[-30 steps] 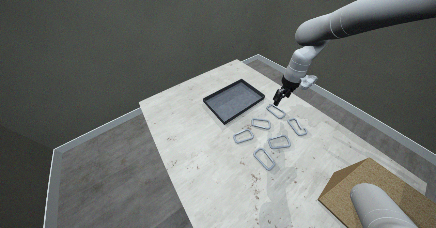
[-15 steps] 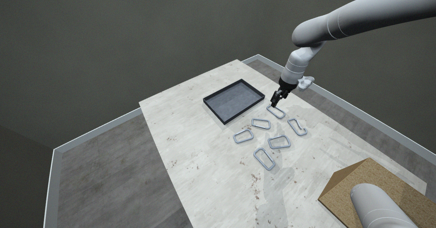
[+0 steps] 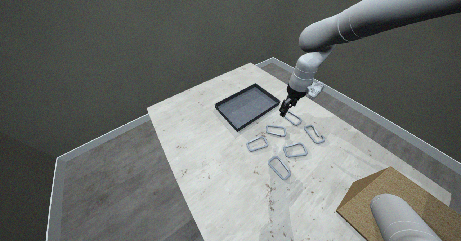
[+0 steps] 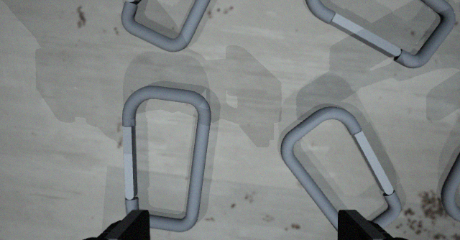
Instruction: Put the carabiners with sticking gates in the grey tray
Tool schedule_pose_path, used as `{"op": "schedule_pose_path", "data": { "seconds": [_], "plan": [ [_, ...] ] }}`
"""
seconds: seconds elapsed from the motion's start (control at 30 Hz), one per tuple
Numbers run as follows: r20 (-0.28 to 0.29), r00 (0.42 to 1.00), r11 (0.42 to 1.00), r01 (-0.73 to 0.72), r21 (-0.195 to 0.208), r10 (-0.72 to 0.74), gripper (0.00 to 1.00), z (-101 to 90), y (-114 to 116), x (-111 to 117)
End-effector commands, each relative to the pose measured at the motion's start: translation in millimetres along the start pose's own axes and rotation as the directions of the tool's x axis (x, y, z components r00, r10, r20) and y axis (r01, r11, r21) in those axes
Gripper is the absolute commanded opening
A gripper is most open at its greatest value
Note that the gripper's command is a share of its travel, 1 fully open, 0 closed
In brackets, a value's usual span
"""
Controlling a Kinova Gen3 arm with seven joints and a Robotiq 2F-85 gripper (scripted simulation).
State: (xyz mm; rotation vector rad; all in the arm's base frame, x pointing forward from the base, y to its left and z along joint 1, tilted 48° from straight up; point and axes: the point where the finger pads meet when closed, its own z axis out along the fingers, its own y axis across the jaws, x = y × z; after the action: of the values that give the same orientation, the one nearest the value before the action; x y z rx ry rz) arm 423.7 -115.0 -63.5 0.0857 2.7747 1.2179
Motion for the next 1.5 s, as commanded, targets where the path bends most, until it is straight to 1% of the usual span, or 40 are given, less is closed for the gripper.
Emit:
{"op": "schedule_pose_path", "data": {
  "seconds": [0.0,0.43,0.47,1.0,1.03,1.47],
  "plan": [
    [0.002,0.994,0.994,0.112,-0.002,-0.112,1.0,-1.2,49.4,-11.7],
    [0.002,0.994,0.994,0.112,-0.002,-0.112,1.0,-1.2,49.4,-11.7],
    [0.002,0.994,0.994,0.111,-0.004,-0.111,1.0,-50.1,53.6,-7.9],
    [0.002,0.994,0.994,0.111,-0.004,-0.111,1.0,-50.1,53.6,-7.9],
    [0.0,0.994,0.994,0.111,-0.006,-0.111,1.0,-98.5,58.1,-4.2],
    [0.0,0.994,0.994,0.111,-0.006,-0.111,1.0,-98.5,58.1,-4.2]
  ]
}}
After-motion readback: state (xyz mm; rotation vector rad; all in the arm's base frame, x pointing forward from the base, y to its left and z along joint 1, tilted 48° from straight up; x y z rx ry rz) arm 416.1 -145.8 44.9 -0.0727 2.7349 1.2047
